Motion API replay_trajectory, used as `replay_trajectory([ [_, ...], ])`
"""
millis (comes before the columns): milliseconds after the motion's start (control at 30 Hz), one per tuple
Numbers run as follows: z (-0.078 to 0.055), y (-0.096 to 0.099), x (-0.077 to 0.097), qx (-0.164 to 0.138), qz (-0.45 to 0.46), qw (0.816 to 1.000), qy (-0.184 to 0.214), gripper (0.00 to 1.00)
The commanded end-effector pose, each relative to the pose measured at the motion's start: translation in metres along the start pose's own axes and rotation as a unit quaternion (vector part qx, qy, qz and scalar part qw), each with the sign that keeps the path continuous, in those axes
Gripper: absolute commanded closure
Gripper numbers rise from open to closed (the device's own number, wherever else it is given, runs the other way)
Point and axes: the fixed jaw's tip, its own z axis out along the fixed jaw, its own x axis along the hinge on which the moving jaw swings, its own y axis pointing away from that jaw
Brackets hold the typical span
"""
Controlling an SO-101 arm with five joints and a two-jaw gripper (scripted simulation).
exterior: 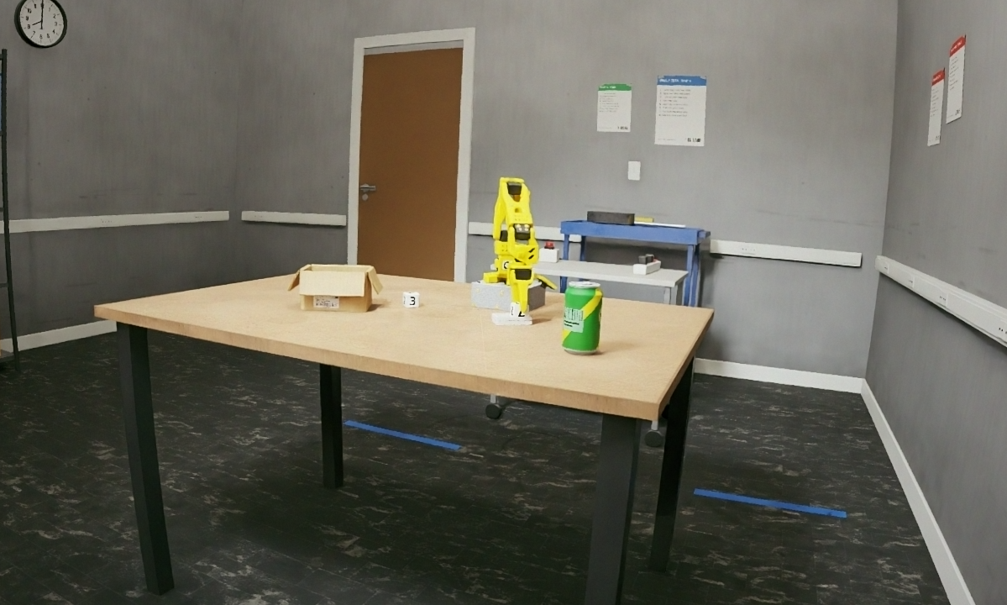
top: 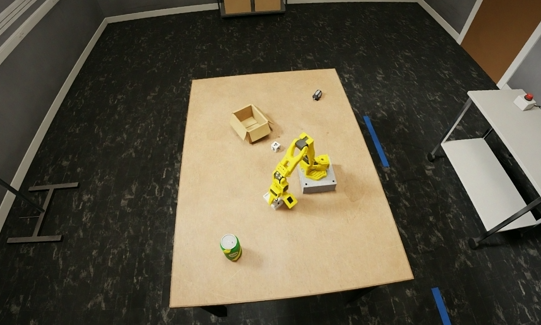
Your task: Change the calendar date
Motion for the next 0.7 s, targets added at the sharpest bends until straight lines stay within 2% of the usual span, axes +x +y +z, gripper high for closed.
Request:
replay_trajectory([
  [0,0.0041,0.0059,-0.0023,-0.014,-0.001,1.0,-0.001,0.65],
  [667,0.0041,0.0022,-0.0023,-0.014,-0.001,1.0,-0.001,0.7],
])
